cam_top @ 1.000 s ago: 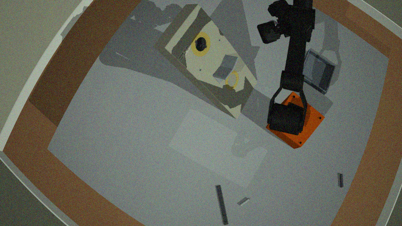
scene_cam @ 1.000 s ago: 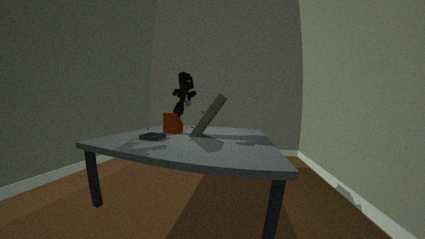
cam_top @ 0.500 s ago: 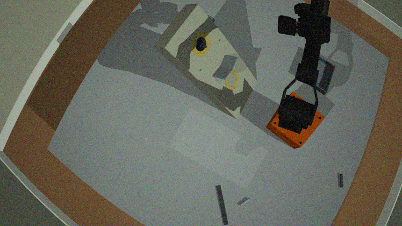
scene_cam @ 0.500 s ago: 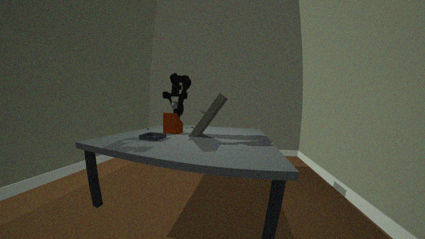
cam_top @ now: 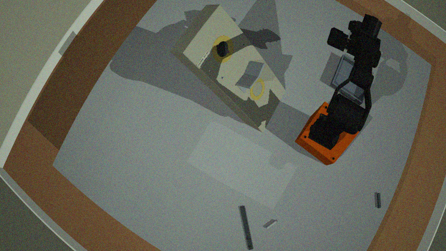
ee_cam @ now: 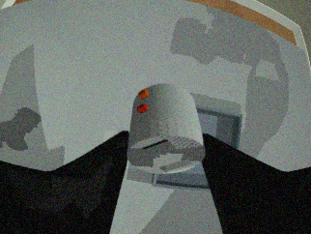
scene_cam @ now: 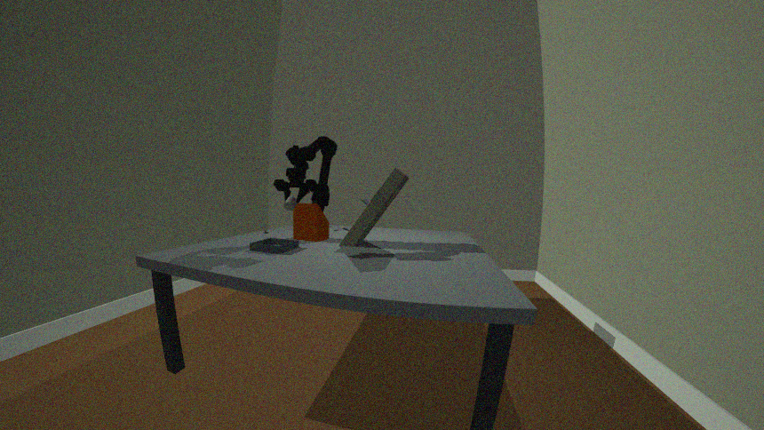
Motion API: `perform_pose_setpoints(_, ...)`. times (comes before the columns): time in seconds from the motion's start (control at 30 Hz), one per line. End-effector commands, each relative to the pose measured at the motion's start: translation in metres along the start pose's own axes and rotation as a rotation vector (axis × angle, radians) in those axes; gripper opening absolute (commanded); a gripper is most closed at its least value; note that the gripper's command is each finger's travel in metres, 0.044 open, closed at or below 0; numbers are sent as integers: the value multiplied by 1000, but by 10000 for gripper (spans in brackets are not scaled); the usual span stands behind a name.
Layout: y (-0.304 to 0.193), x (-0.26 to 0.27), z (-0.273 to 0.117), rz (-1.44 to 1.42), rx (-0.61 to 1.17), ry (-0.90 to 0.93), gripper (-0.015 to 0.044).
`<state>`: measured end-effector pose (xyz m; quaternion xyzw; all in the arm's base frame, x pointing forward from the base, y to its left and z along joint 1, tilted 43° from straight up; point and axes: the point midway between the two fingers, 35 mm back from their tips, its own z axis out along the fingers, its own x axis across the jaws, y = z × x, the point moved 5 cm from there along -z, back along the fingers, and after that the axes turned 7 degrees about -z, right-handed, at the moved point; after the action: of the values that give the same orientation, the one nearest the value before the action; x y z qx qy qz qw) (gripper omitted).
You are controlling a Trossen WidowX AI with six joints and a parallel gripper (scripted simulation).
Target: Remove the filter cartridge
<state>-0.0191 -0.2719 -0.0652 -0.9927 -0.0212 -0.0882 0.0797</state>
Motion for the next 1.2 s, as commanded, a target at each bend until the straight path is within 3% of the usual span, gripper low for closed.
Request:
perform_pose_setpoints(0.0,-17,-25,21,97,4,-56,0)
perform_pose_setpoints(0.3,-64,-64,60,292,26,-169,0)
perform_pose_setpoints(0.53,-67,-64,63,296,27,-171,0)
perform_pose_setpoints(1.17,-104,-60,125,296,28,-172,0)
